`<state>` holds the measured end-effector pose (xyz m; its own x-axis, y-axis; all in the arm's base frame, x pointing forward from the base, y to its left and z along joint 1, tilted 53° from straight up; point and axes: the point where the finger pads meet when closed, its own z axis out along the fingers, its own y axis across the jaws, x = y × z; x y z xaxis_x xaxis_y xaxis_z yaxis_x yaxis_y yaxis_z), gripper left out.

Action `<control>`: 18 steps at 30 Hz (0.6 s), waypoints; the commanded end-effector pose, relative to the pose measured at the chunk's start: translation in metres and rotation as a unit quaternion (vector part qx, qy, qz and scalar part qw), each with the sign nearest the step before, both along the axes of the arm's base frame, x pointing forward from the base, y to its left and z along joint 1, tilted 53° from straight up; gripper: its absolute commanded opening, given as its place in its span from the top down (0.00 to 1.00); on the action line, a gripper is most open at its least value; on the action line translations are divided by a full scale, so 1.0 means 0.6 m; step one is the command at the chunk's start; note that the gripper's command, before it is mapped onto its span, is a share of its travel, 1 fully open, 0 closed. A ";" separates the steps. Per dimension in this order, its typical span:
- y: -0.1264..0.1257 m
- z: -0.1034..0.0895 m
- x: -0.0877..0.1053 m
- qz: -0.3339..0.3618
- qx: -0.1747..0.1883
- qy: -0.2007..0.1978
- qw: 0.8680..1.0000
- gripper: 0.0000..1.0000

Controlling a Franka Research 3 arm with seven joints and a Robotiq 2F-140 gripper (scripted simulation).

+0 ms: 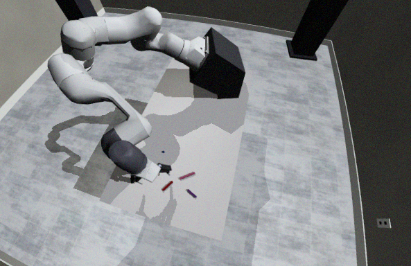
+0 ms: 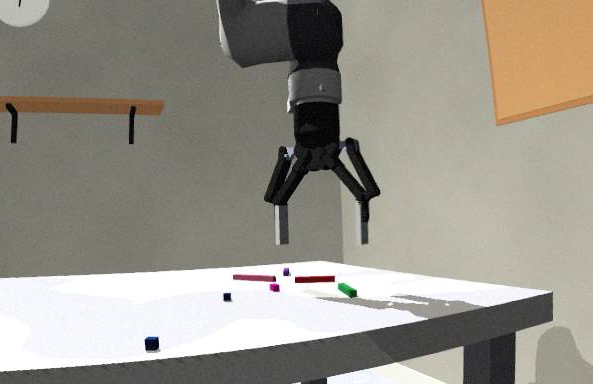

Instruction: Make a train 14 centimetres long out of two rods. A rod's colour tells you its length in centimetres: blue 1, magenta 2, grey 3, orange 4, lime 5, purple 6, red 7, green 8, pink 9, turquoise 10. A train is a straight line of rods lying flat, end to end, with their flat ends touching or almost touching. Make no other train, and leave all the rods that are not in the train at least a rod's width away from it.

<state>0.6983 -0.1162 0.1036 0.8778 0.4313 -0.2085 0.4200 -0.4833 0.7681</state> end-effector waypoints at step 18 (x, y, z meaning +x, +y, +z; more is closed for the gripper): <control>-0.002 0.002 -0.002 -0.126 0.048 -0.164 0.977 0.00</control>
